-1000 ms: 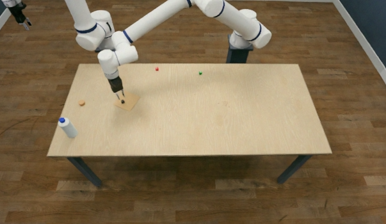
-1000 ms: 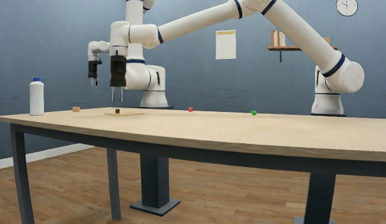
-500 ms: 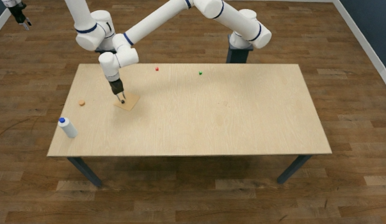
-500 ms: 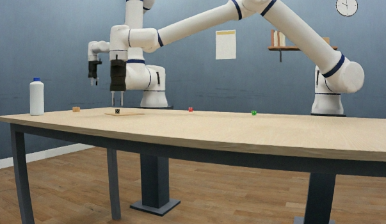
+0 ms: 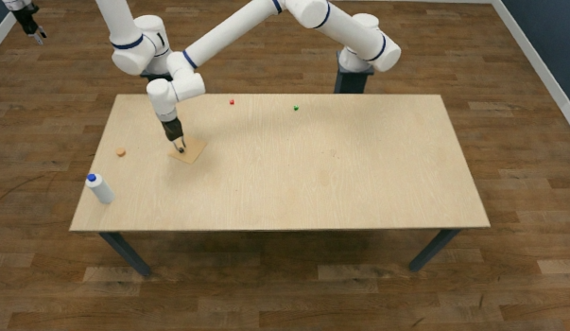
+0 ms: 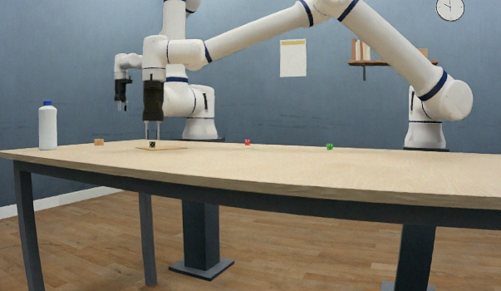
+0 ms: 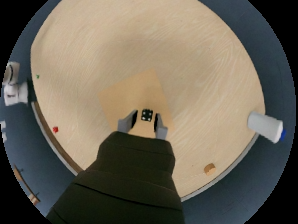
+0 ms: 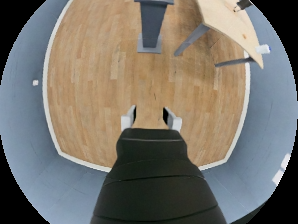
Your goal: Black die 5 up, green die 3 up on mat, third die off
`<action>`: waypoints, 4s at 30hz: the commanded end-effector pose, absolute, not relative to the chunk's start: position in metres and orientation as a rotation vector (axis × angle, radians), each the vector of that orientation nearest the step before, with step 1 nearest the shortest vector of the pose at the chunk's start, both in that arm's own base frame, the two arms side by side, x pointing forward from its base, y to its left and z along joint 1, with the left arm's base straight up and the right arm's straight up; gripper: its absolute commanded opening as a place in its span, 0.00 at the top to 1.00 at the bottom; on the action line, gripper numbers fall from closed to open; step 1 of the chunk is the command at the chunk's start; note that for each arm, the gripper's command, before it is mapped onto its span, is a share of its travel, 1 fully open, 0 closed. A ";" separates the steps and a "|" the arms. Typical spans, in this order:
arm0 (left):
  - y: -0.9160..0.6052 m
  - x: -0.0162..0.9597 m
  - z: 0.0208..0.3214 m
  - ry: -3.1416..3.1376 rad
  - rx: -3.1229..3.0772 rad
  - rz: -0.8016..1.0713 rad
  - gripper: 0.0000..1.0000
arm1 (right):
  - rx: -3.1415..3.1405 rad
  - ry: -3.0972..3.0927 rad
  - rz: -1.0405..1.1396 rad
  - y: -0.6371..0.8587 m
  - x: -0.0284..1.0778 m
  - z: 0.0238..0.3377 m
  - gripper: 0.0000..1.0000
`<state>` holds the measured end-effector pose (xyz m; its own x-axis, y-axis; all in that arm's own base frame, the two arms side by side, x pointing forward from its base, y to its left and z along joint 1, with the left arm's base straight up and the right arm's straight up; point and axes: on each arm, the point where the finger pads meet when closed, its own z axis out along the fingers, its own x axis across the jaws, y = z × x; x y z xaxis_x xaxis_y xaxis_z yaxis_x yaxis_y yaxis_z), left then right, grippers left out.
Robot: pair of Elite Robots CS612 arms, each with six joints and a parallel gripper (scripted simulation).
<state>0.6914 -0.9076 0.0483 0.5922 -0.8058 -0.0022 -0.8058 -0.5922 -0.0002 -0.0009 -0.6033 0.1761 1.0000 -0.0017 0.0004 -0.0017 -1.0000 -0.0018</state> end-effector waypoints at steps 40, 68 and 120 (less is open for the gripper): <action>-0.909 0.692 0.050 1.419 -2.803 0.000 0.30 | -3.141 0.003 0.000 -0.604 -0.001 0.177 0.00; -0.909 0.692 0.101 1.421 -2.807 0.004 0.30 | -3.141 0.003 0.000 -0.604 -0.001 0.177 0.00; -0.904 0.699 0.098 1.625 -3.209 0.456 0.30 | -3.141 0.003 0.000 -0.604 -0.001 0.177 0.00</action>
<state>0.6985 -0.9034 0.0970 0.5921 -0.8059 -0.0022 -0.6970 -0.5135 0.5005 -0.0009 -0.6033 0.1761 1.0000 -0.0017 0.0004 -0.0017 -1.0000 -0.0018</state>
